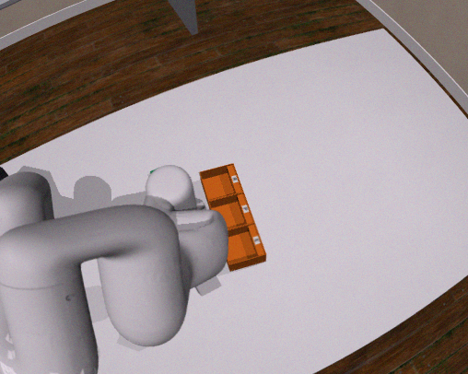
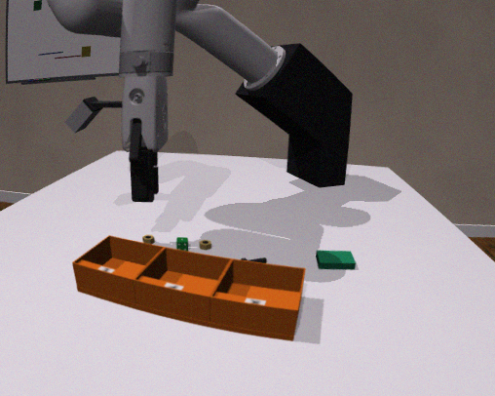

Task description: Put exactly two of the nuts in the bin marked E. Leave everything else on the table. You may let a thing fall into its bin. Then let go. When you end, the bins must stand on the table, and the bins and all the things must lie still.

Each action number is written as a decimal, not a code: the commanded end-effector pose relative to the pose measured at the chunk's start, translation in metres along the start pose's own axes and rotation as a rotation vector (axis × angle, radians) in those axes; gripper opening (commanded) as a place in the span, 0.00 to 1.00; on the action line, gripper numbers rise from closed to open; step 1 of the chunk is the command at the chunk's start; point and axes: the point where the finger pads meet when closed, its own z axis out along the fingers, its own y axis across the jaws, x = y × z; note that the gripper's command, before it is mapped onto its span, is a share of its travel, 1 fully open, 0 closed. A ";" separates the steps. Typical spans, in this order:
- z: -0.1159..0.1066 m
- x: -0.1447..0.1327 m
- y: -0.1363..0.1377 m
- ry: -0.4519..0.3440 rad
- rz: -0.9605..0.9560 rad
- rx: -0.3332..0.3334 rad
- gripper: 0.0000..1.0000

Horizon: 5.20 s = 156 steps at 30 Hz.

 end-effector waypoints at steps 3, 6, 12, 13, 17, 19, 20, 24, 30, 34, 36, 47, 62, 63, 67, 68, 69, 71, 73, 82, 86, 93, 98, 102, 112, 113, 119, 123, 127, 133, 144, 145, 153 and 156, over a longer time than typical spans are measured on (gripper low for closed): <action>0.000 0.000 -0.001 0.000 0.000 0.002 0.30; 0.000 0.000 -0.001 0.000 0.000 0.002 0.30; 0.000 0.000 -0.001 0.000 0.000 0.002 0.30; 0.000 0.000 -0.001 0.000 0.000 0.002 0.30; 0.000 0.000 -0.001 0.000 0.000 0.002 0.30; 0.000 0.000 -0.001 0.000 0.000 0.002 0.30; 0.000 0.000 -0.001 0.000 0.000 0.002 0.30; 0.016 0.000 -0.001 0.000 0.000 0.001 0.30; 0.032 0.000 -0.001 0.000 0.000 0.001 0.30; 0.048 0.000 -0.001 0.000 0.000 0.001 0.30; 0.056 -0.001 -0.002 0.000 0.000 0.001 0.30; 0.061 0.000 -0.002 0.000 0.000 0.001 0.30; 0.068 -0.001 -0.001 0.000 0.000 0.001 0.30; 0.068 -0.001 -0.001 0.000 0.000 0.001 0.30; 0.068 -0.001 -0.001 0.000 0.000 0.001 0.00; 0.068 -0.001 -0.001 0.000 0.000 0.001 0.00; 0.068 -0.001 -0.001 0.000 0.000 0.001 0.00; 0.068 -0.001 -0.001 0.000 0.000 0.001 0.00; 0.068 0.000 -0.001 0.000 0.000 0.001 0.00; 0.068 0.000 -0.001 0.000 0.000 0.002 0.00; 0.068 0.000 -0.001 0.000 0.000 0.002 0.00; 0.068 0.000 -0.001 0.000 0.000 0.002 0.00; 0.065 -0.001 -0.001 0.000 0.000 0.001 0.00; 0.051 0.000 -0.001 0.000 0.000 0.001 0.00; 0.021 0.000 -0.001 0.000 0.000 0.001 0.00; 0.021 0.000 -0.001 0.000 0.000 0.001 0.00; 0.008 0.000 -0.001 0.000 0.000 0.002 0.00; 0.008 0.000 -0.001 0.000 0.000 0.002 0.00; 0.008 0.000 -0.001 0.000 0.000 0.002 0.00; 0.009 0.000 -0.001 0.000 0.000 0.001 0.00; 0.008 0.005 -0.064 -0.001 0.212 0.003 0.00; 0.008 0.005 -0.070 -0.001 0.247 0.002 0.00; 0.008 0.008 -0.105 0.000 0.285 0.002 0.00; 0.008 0.009 -0.117 0.000 0.285 0.002 0.00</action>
